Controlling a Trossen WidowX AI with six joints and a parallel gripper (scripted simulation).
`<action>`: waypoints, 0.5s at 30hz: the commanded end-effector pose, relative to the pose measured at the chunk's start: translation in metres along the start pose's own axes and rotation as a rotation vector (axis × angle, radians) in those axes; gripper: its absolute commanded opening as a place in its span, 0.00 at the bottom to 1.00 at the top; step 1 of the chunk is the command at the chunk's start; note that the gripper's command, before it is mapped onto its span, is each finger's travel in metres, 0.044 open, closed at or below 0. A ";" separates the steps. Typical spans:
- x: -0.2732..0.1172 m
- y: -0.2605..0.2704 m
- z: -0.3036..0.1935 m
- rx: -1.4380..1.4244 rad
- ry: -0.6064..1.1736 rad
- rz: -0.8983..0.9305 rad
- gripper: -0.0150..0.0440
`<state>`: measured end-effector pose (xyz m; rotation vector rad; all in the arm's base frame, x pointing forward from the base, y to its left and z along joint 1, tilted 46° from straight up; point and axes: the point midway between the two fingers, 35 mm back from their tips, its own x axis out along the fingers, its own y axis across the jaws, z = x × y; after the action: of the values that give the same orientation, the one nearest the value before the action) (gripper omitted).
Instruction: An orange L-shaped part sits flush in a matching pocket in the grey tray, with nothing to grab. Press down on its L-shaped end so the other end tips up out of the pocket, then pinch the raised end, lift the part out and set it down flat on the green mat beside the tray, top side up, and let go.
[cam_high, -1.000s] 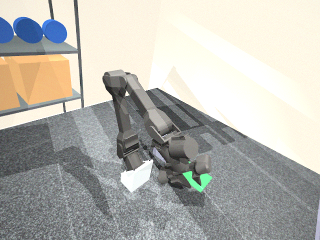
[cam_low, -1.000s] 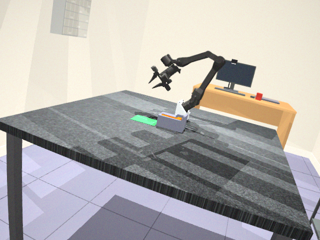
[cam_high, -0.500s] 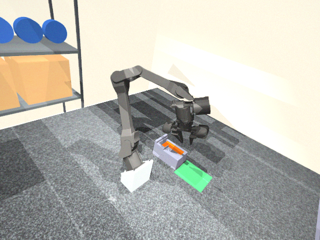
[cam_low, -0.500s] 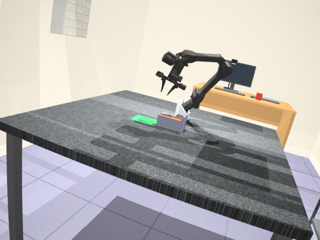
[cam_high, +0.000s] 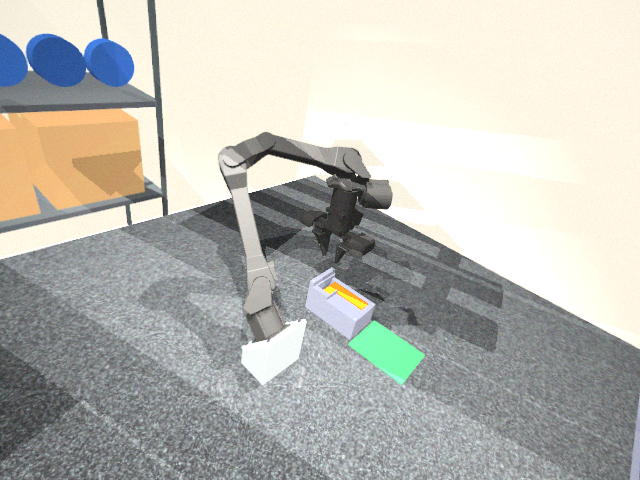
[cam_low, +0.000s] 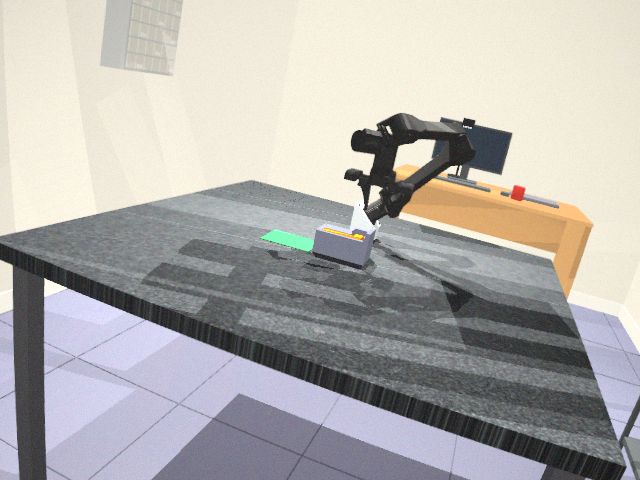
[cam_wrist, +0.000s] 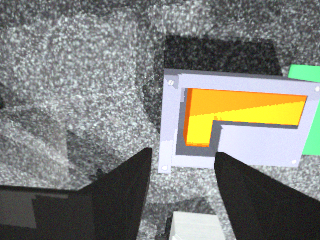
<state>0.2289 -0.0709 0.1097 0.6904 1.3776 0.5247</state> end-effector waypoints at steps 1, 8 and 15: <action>0.012 0.003 0.002 0.006 0.002 0.006 0.56; 0.073 0.005 0.000 0.005 0.001 0.010 0.56; 0.075 0.005 0.000 0.005 0.001 0.010 0.56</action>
<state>0.2402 -0.0186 0.0627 0.6922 1.3761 0.5276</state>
